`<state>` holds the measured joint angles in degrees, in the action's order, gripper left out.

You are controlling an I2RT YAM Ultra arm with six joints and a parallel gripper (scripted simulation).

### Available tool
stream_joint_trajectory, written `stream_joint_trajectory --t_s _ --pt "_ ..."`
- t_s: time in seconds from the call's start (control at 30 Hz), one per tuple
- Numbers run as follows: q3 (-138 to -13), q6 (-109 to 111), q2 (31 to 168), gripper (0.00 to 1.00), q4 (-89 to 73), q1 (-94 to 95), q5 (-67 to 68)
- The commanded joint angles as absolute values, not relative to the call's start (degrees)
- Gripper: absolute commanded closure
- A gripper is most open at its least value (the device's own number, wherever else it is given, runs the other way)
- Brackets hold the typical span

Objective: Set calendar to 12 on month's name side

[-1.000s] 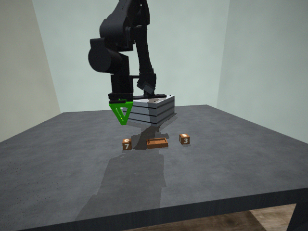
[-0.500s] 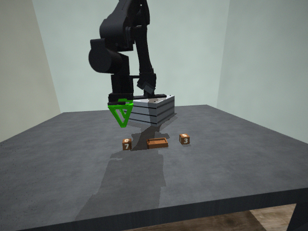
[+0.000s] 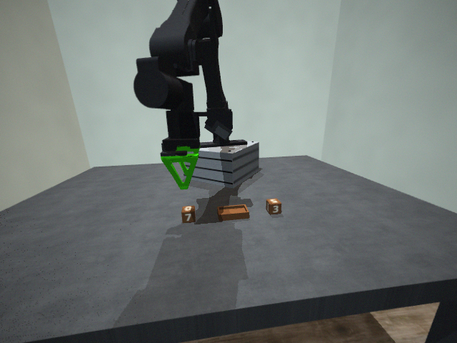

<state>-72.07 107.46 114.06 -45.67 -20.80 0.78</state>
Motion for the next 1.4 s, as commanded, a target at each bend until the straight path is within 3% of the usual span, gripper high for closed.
stream_joint_trajectory --t_s 0.0,1.37 --pt "-72.3 104.8 113.7 0.00 -46.3 -20.5 0.6" --pt "-71.2 20.2 113.9 0.00 -45.2 -6.5 0.9"
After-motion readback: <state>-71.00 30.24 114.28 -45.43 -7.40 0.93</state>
